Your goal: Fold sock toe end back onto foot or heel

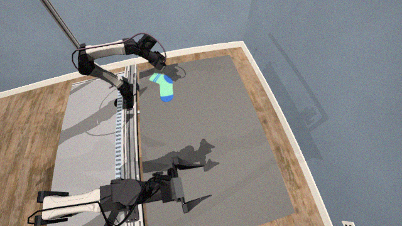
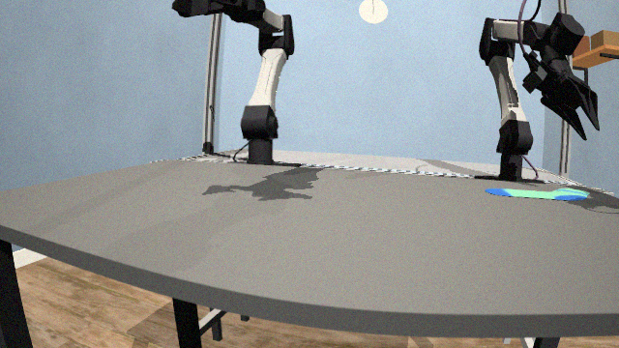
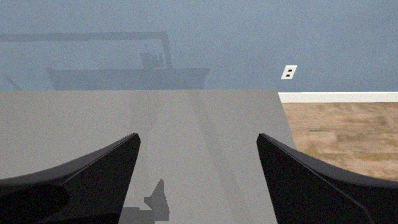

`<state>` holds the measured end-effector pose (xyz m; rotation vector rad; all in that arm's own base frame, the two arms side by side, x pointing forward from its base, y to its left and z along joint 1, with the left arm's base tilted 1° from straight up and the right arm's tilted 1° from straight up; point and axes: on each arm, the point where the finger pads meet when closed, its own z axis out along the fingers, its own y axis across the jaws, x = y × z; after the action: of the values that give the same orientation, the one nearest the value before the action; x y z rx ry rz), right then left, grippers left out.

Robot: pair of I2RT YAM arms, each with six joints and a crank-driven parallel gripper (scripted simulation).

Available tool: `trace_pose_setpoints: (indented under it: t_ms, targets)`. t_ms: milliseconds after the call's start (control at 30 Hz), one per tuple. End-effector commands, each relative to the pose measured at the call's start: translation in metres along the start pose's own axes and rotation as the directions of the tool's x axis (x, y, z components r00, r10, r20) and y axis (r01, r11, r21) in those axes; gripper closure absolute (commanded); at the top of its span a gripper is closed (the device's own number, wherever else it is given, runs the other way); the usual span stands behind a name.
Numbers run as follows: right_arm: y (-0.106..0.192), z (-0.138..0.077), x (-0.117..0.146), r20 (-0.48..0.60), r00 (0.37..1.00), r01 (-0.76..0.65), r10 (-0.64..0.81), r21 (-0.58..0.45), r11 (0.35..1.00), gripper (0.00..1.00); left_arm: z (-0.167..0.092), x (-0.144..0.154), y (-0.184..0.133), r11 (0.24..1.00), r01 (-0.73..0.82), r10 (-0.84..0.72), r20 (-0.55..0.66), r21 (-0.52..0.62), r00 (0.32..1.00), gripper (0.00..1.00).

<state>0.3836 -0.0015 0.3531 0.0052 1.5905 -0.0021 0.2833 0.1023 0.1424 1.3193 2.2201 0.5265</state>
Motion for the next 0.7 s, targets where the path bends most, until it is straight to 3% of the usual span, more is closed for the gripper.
trace_pose_setpoints:
  t_ms: [0, 167, 300, 400, 667]
  targets:
    - [0.002, -0.001, -0.007, 0.020, 1.000, 0.002, -0.002, -0.005, 1.000, 0.00, -0.017, -0.029, 0.058, 0.946, 0.203, -0.186, 0.088, -0.253, 0.979, 0.60]
    - [0.002, -0.001, -0.007, 0.020, 1.000, 0.002, -0.002, -0.005, 1.000, 0.00, -0.017, -0.054, 0.073, 0.880, 0.376, -0.322, 0.217, -0.290, 0.922, 0.60]
    - [0.002, -0.001, -0.007, 0.020, 1.000, 0.002, -0.002, -0.005, 1.000, 0.00, -0.042, -0.080, 0.098, 0.795, 0.512, -0.390, 0.370, -0.327, 0.843, 0.60]
    - [0.002, -0.001, -0.007, 0.020, 1.000, 0.002, -0.002, -0.005, 1.000, 0.00, -0.033, -0.082, 0.092, 0.786, 0.538, -0.420, 0.376, -0.304, 0.826, 0.60]
    - [0.002, -0.001, -0.007, 0.020, 1.000, 0.002, -0.002, -0.005, 1.000, 0.00, -0.079, -0.129, 0.131, 0.616, 0.753, -0.487, 0.640, -0.232, 0.595, 0.60]
